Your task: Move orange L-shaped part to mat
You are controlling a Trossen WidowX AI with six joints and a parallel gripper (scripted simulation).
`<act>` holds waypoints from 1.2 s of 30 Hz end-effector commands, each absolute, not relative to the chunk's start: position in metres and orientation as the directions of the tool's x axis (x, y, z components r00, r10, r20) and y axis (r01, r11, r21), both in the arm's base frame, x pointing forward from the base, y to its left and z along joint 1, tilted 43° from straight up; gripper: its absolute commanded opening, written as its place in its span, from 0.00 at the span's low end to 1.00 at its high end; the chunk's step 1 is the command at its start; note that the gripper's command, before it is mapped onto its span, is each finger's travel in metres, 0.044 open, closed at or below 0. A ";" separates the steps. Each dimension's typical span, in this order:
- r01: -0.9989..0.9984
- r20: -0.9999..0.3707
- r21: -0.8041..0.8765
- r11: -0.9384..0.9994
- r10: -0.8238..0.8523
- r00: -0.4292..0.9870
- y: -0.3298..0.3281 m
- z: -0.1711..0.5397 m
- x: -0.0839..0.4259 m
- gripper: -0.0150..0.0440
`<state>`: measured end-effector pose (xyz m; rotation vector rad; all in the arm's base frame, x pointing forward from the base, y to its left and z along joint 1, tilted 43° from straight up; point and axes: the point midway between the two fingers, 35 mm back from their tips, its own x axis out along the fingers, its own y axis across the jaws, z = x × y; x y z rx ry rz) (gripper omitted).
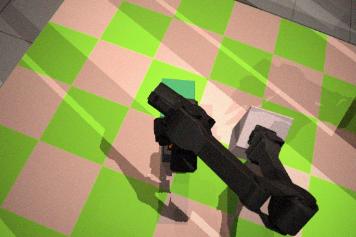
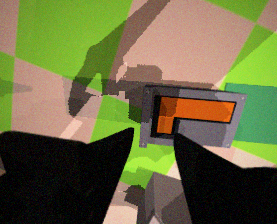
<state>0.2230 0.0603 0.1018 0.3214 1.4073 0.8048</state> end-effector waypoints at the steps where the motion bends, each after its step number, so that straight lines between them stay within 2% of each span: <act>1: -0.322 -0.735 0.653 0.685 0.676 -0.053 0.064 0.104 0.219 0.56; 10: -0.322 -0.733 0.655 0.684 0.678 -0.052 0.113 0.051 0.215 0.56; 36: -0.322 -0.733 0.656 0.683 0.679 -0.052 0.135 0.027 0.213 0.56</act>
